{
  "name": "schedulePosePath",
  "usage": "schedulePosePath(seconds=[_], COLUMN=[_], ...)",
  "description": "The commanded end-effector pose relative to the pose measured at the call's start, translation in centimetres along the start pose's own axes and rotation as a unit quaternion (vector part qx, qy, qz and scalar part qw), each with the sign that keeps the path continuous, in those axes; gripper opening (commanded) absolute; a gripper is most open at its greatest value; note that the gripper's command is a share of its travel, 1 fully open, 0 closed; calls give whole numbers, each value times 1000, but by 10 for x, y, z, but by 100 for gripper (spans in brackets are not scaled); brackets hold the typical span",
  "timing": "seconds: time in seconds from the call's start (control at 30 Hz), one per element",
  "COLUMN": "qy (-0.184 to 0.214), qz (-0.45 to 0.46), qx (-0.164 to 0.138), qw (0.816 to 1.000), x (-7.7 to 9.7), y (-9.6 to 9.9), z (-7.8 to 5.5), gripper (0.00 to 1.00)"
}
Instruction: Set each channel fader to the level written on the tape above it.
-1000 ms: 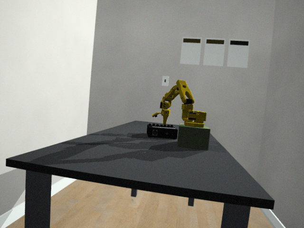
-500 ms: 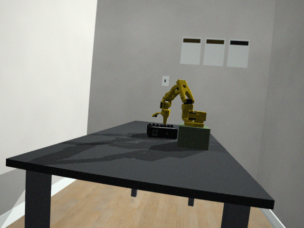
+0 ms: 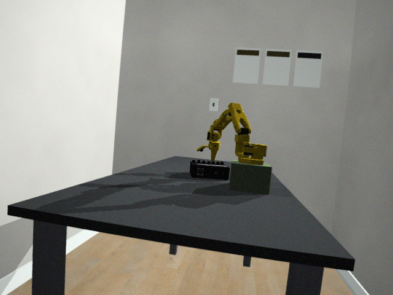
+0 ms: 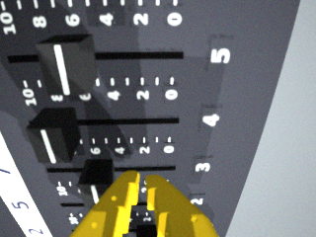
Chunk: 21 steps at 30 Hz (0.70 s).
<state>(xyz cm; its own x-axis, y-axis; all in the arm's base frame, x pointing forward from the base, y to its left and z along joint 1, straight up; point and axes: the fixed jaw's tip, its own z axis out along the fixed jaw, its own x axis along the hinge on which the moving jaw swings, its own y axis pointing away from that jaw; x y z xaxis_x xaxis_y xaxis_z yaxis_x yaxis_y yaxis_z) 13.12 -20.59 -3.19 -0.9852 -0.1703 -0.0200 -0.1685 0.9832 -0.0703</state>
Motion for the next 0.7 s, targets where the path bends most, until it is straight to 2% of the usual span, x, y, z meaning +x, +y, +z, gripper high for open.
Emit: schedulePosePath(seconds=[0.0, 0.67], qy=[8, 8], qz=[-16, -16], qx=[-33, -33], qw=[999, 999], x=[-5, -4], y=[18, 20], z=[9, 10], gripper=[0, 0])
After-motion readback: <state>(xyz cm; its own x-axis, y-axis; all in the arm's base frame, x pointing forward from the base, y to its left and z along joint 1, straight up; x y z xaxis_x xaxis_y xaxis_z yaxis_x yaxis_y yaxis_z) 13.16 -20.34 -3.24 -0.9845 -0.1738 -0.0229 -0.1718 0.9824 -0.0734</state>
